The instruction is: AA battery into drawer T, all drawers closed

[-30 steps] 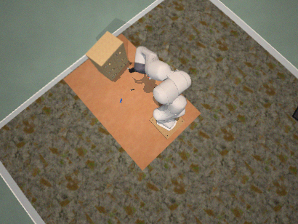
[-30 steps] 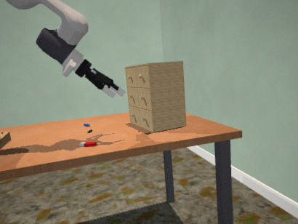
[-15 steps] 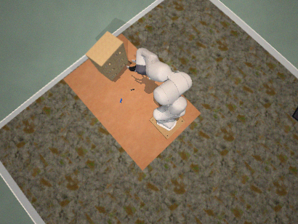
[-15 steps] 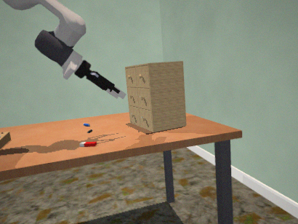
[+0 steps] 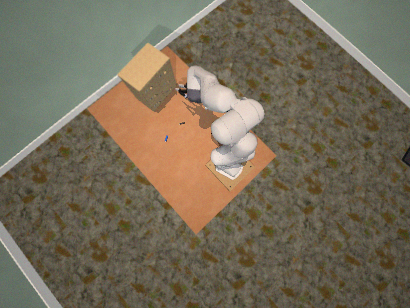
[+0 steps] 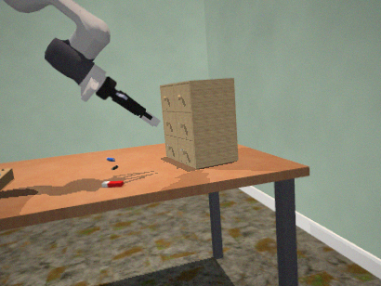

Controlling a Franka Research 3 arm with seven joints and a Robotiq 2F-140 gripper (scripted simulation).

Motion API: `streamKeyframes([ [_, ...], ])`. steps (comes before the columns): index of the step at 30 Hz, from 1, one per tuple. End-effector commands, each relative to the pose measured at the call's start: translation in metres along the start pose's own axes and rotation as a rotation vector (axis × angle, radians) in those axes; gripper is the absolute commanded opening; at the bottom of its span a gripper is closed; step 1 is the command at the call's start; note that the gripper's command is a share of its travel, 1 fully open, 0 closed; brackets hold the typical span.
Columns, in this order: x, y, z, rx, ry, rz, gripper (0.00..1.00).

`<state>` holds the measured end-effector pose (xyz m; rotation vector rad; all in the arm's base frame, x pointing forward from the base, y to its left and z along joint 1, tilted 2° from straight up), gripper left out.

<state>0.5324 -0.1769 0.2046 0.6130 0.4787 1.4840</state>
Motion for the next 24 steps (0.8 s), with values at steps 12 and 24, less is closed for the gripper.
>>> streamKeyframes([
  [12, 0.000, -0.018, 0.008, 0.000, -0.017, 0.001, 0.20],
  [24, 0.002, -0.049, 0.020, 0.000, -0.017, 0.001, 0.20],
])
Point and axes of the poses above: the point where the finger pads meet when closed, its own y axis back along the fingers, its own x axis across the jaws, z = x × y, the point moved 6 cm from there along y, back along the fingers, and after that the axes turned 9 degrees about -y, right-handed, at the moved point
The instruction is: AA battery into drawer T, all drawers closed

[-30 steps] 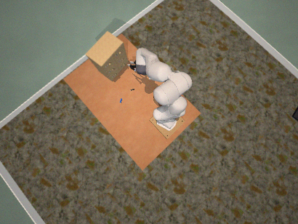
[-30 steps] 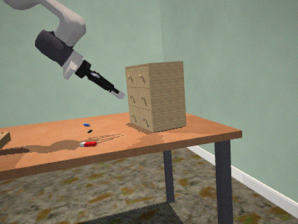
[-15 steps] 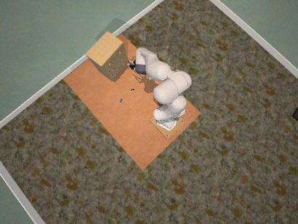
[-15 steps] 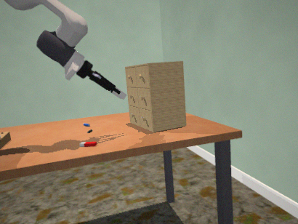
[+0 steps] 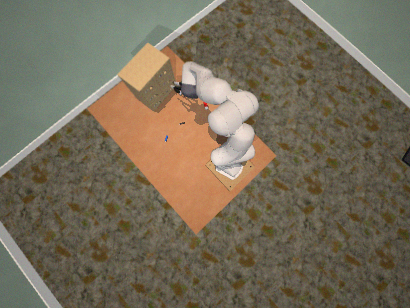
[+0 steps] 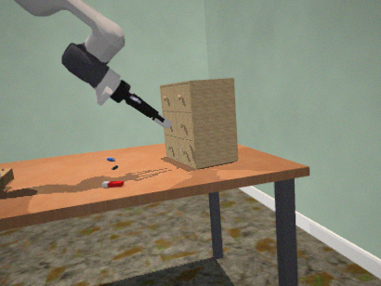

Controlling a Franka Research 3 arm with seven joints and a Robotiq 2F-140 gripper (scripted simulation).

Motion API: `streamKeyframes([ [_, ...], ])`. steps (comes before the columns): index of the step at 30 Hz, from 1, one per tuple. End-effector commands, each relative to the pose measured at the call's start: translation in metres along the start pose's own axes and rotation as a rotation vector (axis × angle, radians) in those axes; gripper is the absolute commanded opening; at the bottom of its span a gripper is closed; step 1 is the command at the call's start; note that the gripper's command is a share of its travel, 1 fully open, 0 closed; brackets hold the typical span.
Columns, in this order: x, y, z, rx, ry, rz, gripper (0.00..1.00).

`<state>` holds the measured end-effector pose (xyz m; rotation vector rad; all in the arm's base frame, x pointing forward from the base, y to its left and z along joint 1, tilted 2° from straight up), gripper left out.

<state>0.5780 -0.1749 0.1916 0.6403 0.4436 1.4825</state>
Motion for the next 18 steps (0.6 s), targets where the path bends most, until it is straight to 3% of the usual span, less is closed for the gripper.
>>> streamKeyframes([
  [1, -0.001, -0.008, 0.002, 0.004, 0.020, -0.011, 0.20],
  [18, 0.000, -0.019, 0.006, 0.004, 0.020, -0.011, 0.20],
])
Point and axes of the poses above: the point where the finger pads meet when closed, its own y axis back along the fingers, its own x axis across the jaws, z = x × y, the point moved 6 cm from there along y, back along the fingers, and after that the axes turned 9 degrees about -y, right-handed, at the moved point
